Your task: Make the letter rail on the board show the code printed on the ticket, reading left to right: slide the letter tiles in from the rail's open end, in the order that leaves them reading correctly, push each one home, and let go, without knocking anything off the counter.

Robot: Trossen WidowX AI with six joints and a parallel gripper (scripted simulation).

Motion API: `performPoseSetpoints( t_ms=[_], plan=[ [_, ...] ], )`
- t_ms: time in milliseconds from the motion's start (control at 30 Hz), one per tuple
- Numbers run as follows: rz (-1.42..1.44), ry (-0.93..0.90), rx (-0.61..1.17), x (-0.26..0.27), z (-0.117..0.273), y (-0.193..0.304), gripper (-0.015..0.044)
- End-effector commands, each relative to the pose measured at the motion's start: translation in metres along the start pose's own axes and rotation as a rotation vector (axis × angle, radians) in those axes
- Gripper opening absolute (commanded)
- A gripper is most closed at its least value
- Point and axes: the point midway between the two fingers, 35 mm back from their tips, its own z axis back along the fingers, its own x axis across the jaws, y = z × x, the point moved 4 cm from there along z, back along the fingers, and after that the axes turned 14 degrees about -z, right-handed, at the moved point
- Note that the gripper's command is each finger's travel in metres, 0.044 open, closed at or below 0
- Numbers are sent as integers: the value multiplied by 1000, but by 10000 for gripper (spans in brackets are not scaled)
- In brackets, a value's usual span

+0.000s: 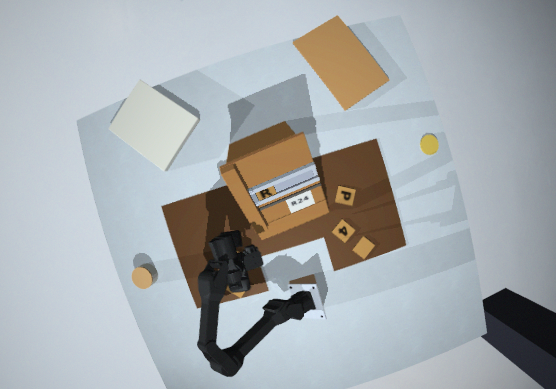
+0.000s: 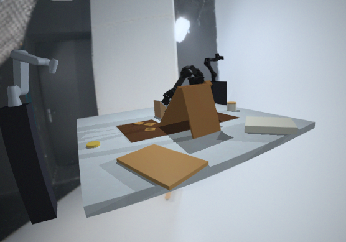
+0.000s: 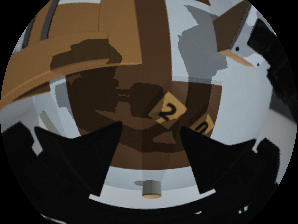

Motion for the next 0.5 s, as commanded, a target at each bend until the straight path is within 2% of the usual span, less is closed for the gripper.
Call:
performPoseSetpoints(
  t_ms=[0, 467],
  plan=[
    [-551, 38, -66, -28, -21, 2, 340],
    [-551, 38, -66, -29, -21, 1, 340]
  ],
)
